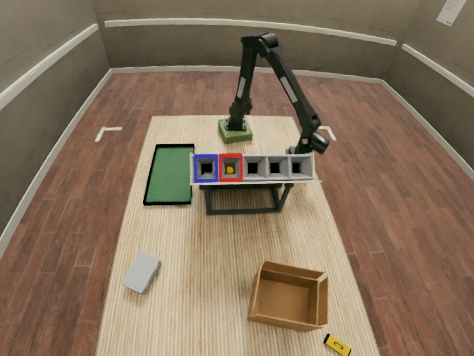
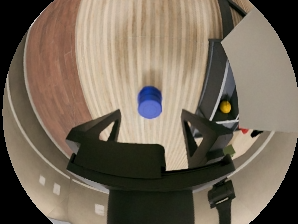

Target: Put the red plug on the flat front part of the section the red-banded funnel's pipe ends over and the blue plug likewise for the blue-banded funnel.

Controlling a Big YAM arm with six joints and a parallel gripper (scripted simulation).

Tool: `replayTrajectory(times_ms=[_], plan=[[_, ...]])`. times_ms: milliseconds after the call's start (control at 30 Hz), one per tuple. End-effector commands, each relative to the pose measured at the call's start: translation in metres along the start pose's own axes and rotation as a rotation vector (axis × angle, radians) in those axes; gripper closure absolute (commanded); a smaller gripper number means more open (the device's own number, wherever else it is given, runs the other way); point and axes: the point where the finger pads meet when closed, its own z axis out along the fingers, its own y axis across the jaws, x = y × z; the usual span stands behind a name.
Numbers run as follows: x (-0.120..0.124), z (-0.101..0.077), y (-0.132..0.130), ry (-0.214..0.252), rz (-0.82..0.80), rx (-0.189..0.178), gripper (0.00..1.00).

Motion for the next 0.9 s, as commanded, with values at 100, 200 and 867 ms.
replayTrajectory(times_ms=[100, 200, 867], plan=[[-0.0089, -0.0086, 0.0048, -0.043, 0.001, -0.038, 0.13], [-0.009, -0.0086, 0.0049, -0.04, 0.001, -0.035, 0.13], [-0.0093, -0.0091, 0.0054, -0.02, 0.002, -0.018, 0.13]])
